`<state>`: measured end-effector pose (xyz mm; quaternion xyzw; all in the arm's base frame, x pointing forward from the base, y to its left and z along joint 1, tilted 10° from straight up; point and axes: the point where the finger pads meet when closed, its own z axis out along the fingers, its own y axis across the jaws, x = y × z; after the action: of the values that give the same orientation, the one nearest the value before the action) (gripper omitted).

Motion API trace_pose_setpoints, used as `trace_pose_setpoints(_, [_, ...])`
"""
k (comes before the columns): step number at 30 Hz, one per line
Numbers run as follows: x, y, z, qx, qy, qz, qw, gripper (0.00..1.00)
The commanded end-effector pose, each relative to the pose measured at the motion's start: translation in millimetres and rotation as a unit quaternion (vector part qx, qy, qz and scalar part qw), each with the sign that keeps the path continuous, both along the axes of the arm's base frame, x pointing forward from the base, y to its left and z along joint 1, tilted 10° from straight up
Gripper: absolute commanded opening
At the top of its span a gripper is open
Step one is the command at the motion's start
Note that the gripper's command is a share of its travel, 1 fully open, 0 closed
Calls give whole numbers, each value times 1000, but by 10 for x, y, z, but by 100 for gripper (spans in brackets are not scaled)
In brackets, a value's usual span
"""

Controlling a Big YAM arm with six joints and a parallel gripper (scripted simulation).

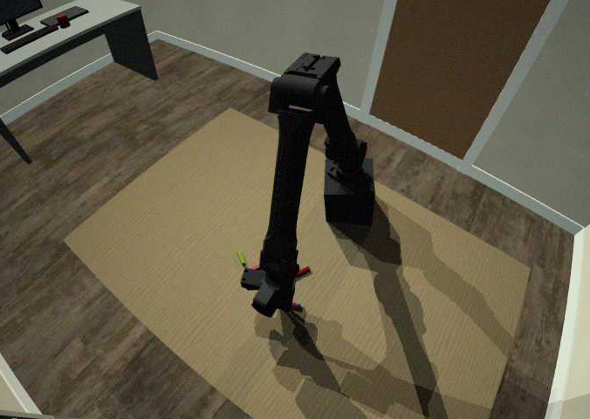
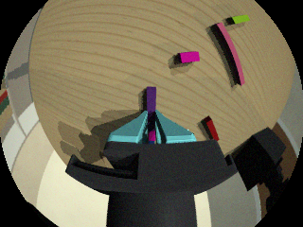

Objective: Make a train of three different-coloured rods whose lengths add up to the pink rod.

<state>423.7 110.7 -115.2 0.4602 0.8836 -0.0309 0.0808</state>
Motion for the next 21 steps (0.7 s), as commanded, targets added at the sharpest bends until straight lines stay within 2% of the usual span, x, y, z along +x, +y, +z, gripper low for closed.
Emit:
trace_pose_setpoints(1, [139, -23, 104, 4, -15, -2, 1000, 4])
trace_pose_setpoints(9, [139, -23, 104, 4, -15, -2, 1000, 4])
trace_pose_setpoints(10, [139, -23, 104, 4, -15, -2, 1000, 8])
trace_pose_setpoints(14, [139, -23, 104, 4, -15, -2, 1000, 8])
trace_pose_setpoints(15, [139, -23, 104, 4, -15, -2, 1000, 12])
trace_pose_setpoints(20, [139, -23, 104, 4, -15, -2, 1000, 16])
trace_pose_setpoints(21, [139, -23, 104, 4, -15, -2, 1000, 20])
